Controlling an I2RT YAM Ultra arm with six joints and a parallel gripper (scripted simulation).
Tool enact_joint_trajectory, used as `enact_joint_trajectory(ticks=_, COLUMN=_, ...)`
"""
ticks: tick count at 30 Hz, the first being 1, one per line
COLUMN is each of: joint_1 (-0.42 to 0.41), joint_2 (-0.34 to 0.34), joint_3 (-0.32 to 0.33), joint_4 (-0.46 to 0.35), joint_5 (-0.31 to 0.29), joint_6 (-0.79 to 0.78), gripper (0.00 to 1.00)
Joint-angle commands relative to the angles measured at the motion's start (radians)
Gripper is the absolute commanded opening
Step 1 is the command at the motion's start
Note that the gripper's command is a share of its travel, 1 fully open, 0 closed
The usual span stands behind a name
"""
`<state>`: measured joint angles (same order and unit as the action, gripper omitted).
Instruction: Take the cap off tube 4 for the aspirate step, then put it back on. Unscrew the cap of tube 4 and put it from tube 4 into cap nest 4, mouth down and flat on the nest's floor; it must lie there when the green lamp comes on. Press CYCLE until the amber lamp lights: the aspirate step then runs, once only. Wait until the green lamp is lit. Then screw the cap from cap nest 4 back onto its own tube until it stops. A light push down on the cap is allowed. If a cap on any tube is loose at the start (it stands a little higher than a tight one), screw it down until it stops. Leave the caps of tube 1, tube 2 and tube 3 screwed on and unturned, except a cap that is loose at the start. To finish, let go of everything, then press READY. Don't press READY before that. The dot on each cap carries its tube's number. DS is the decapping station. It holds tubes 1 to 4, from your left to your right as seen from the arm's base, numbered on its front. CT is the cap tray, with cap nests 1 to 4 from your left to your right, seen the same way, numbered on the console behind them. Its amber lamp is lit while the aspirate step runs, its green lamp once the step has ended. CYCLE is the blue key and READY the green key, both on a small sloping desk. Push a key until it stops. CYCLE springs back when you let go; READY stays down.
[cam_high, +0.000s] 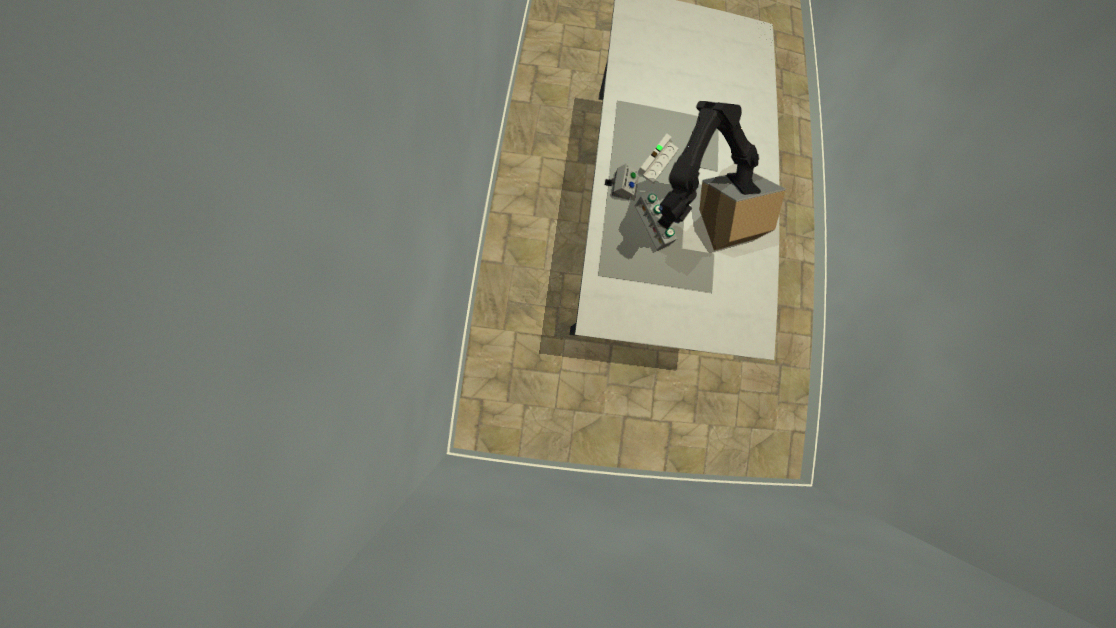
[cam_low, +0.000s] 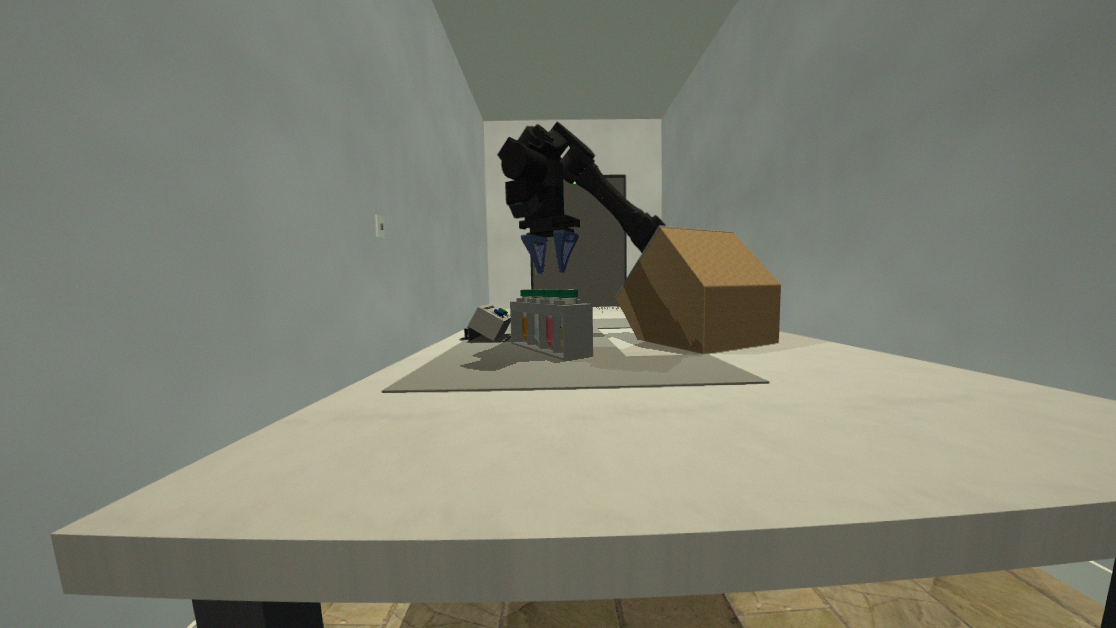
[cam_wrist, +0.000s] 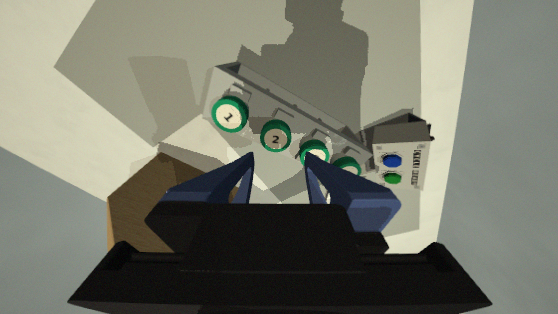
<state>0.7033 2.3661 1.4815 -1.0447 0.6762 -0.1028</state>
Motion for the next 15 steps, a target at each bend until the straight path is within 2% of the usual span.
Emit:
enact_joint_trajectory(ticks=1, joint_1=0.033, joint_2=0.009, joint_3=0.008, joint_4=-0.001, joint_5=-0.002, joint_6=-0.049, gripper=0.49)
enact_joint_trajectory(ticks=3, joint_1=0.033, joint_2=-0.021, joint_3=0.008, joint_4=-0.001, joint_5=-0.001, joint_6=-0.049, gripper=0.49)
enact_joint_trajectory(ticks=4, joint_1=0.028, joint_2=-0.013, joint_3=-0.024, joint_4=0.026, joint_5=0.004, joint_6=-0.055, gripper=0.49)
enact_joint_trajectory(ticks=6, joint_1=0.028, joint_2=-0.013, joint_3=-0.024, joint_4=0.026, joint_5=0.004, joint_6=-0.055, gripper=0.49)
enact_joint_trajectory(ticks=8, joint_1=-0.001, joint_2=0.018, joint_3=-0.039, joint_4=0.051, joint_5=0.010, joint_6=-0.066, gripper=0.49)
enact_joint_trajectory(ticks=13, joint_1=-0.021, joint_2=0.011, joint_3=-0.072, joint_4=0.114, joint_5=0.019, joint_6=-0.097, gripper=0.49)
enact_joint_trajectory(ticks=15, joint_1=-0.018, joint_2=0.033, joint_3=-0.085, joint_4=0.139, joint_5=0.022, joint_6=-0.109, gripper=0.49)
